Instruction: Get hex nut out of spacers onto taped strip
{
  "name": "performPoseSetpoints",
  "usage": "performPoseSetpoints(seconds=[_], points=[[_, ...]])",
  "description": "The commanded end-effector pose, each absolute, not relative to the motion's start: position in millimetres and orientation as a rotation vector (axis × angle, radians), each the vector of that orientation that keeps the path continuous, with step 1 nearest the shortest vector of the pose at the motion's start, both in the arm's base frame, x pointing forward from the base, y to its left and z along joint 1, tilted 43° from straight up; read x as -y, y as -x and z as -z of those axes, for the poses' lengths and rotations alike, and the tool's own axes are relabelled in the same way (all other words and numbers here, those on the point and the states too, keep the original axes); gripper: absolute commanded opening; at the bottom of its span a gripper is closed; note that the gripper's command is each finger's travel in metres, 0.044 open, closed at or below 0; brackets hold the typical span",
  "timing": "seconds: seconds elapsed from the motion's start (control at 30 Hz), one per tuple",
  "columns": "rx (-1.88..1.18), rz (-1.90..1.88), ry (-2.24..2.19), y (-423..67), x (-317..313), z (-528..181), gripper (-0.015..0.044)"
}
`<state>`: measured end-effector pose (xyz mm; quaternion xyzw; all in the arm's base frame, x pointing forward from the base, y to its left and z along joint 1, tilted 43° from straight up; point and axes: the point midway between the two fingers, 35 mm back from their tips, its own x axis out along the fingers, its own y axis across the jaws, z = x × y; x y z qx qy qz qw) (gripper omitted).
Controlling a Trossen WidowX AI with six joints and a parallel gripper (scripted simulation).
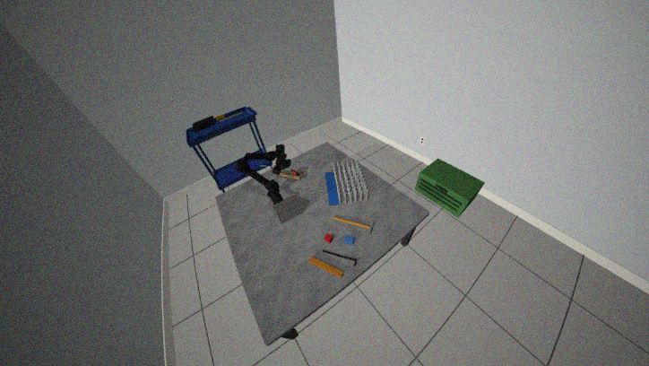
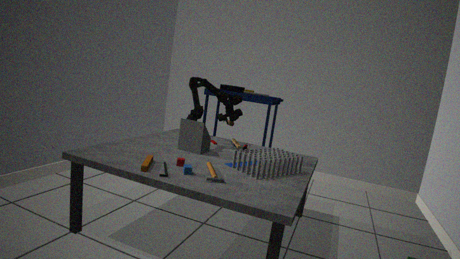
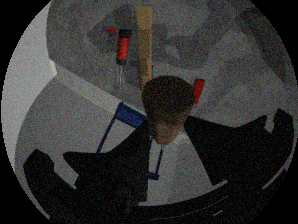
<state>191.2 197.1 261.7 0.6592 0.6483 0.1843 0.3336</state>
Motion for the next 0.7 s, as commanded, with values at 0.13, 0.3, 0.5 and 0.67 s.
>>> performPoseSetpoints(seconds=[0.13,0.3,0.5,0.67], points=[[-1.499,-0.587,-1.570,-206,-192,-262,0.0000],[-1.381,-0.636,-1.457,-216,-188,-260,0.0000],[-1.250,-0.680,-1.312,-228,-183,-258,0.0000],[-1.150,-0.706,-1.186,-238,-177,-256,0.0000]])
